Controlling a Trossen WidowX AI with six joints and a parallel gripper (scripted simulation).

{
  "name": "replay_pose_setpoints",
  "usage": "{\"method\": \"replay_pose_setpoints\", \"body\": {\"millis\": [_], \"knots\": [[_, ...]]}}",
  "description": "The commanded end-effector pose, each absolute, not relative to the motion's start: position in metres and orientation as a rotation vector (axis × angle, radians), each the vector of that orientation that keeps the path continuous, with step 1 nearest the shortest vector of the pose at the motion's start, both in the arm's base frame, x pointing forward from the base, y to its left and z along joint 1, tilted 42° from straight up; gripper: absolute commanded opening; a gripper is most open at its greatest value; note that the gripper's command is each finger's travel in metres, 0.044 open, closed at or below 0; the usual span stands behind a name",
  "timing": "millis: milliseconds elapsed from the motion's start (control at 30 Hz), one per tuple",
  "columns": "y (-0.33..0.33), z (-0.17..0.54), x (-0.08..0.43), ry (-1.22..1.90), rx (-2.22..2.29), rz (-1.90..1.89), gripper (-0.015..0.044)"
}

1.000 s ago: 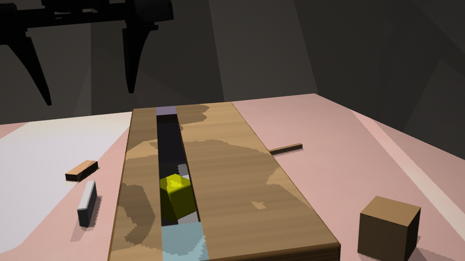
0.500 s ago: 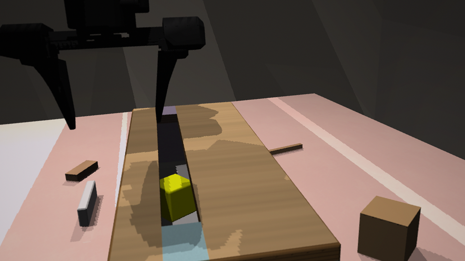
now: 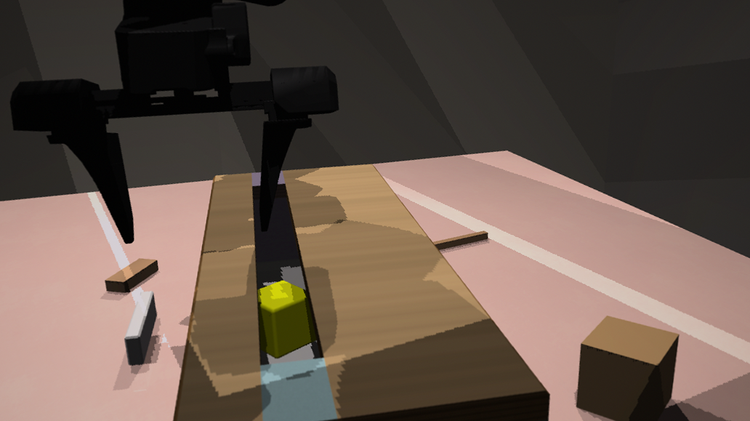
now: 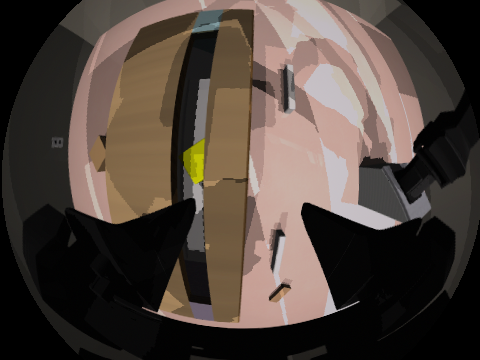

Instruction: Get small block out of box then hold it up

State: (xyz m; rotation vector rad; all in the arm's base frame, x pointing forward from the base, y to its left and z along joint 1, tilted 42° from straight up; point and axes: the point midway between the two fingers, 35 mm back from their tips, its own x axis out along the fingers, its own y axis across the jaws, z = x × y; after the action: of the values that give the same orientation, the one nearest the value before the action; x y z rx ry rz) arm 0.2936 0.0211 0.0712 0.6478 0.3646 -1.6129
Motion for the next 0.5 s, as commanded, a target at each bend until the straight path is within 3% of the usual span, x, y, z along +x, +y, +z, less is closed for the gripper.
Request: {"method": "replay_pose_setpoints", "body": {"millis": [0,467], "knots": [[0.015,0.065,0.293,0.366,0.639,-1.614,0.04],[0.001,0.048,0.293,0.365,0.638,-1.615,0.04]]}}
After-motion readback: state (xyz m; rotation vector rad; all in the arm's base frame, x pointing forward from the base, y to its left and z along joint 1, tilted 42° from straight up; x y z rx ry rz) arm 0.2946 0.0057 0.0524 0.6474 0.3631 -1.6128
